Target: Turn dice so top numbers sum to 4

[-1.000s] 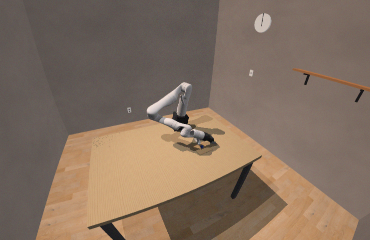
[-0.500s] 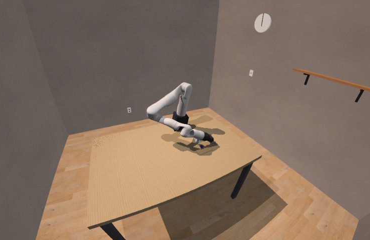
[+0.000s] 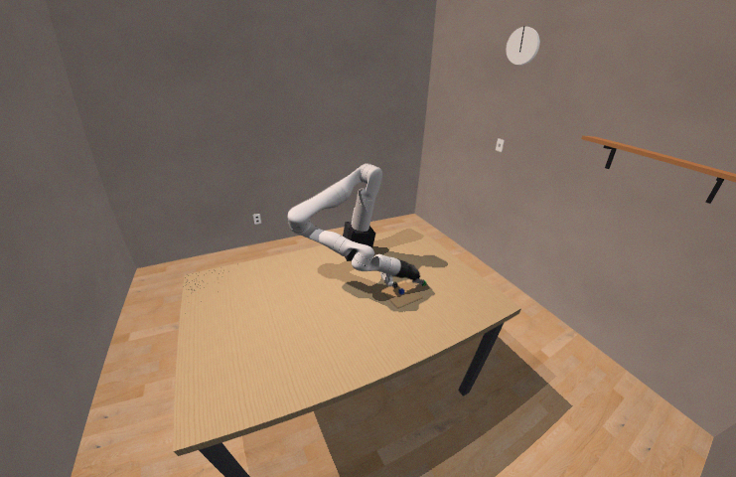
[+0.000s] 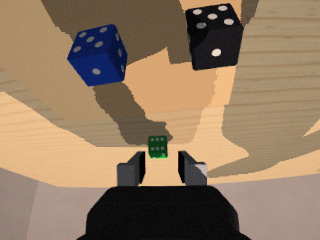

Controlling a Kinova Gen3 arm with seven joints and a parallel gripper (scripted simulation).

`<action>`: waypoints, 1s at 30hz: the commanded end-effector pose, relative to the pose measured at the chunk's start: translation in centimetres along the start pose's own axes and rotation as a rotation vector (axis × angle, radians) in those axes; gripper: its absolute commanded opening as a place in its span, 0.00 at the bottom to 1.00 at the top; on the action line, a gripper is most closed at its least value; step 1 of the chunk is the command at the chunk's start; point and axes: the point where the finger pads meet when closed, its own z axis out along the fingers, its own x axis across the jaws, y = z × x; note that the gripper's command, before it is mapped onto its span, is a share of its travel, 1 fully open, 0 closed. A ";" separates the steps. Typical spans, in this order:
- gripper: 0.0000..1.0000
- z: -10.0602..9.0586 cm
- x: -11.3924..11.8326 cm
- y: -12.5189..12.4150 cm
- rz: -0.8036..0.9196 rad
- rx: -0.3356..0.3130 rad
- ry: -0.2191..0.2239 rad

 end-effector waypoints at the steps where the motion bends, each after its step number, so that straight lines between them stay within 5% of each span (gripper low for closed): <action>1: 0.70 -1.2 -0.4 -0.2 0.001 0.006 -0.016; 13: 0.70 -1.7 -0.4 0.1 0.001 0.006 -0.016; 30: 0.70 -4.2 -0.4 4.9 0.001 0.006 -0.016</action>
